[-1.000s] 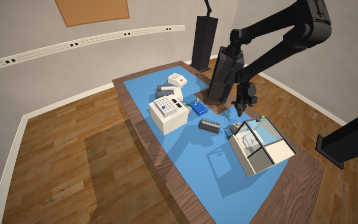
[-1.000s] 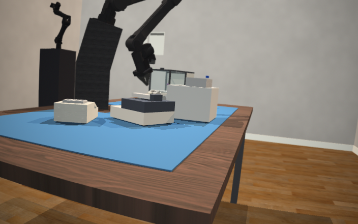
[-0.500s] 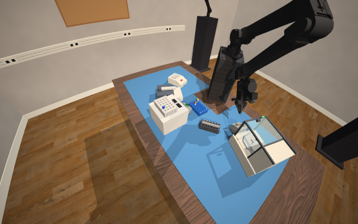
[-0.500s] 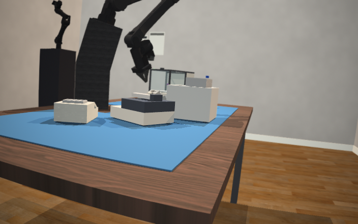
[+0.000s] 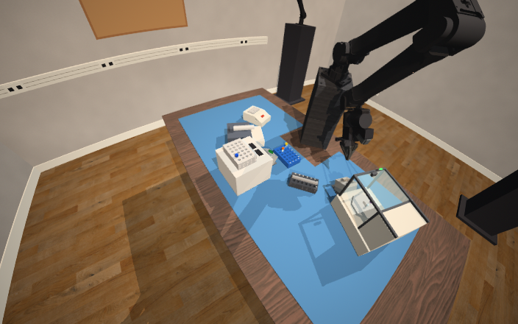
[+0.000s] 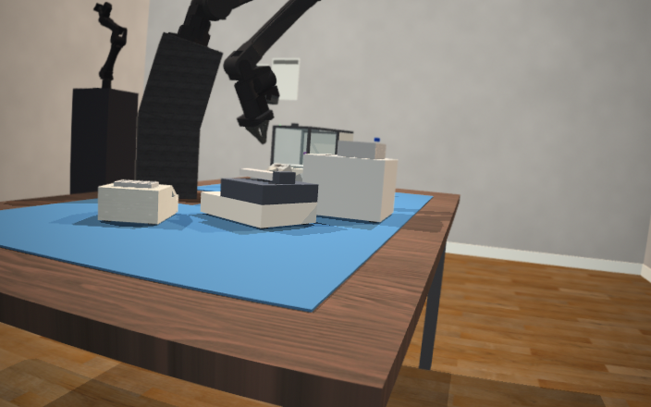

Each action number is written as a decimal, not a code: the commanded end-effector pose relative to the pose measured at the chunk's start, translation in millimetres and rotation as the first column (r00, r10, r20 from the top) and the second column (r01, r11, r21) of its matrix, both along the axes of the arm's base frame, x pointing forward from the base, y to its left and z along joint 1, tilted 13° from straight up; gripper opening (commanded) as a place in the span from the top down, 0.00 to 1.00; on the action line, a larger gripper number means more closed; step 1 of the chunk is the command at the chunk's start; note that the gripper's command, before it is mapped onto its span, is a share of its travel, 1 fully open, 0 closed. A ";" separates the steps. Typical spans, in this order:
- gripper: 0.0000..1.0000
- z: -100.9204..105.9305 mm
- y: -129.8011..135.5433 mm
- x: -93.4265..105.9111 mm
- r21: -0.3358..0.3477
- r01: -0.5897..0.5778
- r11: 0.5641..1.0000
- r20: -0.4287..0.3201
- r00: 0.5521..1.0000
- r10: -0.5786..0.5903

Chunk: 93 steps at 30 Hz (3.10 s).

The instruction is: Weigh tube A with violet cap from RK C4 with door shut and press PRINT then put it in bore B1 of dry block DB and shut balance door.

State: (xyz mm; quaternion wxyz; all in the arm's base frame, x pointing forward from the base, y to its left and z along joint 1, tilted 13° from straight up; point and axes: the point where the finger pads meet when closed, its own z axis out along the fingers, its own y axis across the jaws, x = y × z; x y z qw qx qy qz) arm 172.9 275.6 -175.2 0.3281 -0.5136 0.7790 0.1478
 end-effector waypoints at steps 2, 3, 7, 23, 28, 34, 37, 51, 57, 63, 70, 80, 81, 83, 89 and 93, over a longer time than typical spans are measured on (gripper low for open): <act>1.00 2.9 -6.2 -4.2 -0.009 -0.003 1.000 -0.003 1.000 0.003; 1.00 2.9 -6.2 -4.2 -0.009 -0.003 1.000 -0.003 1.000 0.003; 1.00 2.9 -6.2 -4.2 -0.009 -0.003 1.000 -0.003 1.000 0.003; 1.00 2.9 -6.2 -4.2 -0.009 -0.003 1.000 -0.003 1.000 0.003; 1.00 2.9 -6.2 -4.2 -0.009 -0.003 1.000 -0.003 1.000 0.003; 1.00 2.9 -6.2 -4.2 -0.009 -0.003 1.000 -0.003 1.000 0.003; 1.00 2.9 -6.2 -4.2 -0.009 -0.003 1.000 -0.003 1.000 0.003; 0.70 21.4 -13.3 -12.9 -0.017 0.000 1.000 -0.017 1.000 -0.001; 0.70 30.7 -14.8 -13.7 -0.017 0.003 1.000 -0.016 1.000 -0.004; 0.70 38.5 -15.1 -15.8 -0.016 0.000 1.000 -0.016 1.000 -0.001; 0.70 47.8 -15.5 -18.1 -0.015 -0.003 1.000 -0.015 1.000 0.002; 0.70 61.8 -17.2 -19.2 -0.012 0.001 1.000 -0.013 1.000 -0.002; 0.70 61.8 -17.2 -19.2 -0.012 0.001 1.000 -0.013 1.000 -0.002; 0.70 64.9 -17.7 -18.9 -0.012 0.004 1.000 -0.013 1.000 -0.004; 0.70 74.2 -18.1 -20.3 -0.010 0.004 1.000 -0.012 1.000 -0.004; 0.70 80.5 -17.3 -22.7 -0.009 -0.002 1.000 -0.011 1.000 0.002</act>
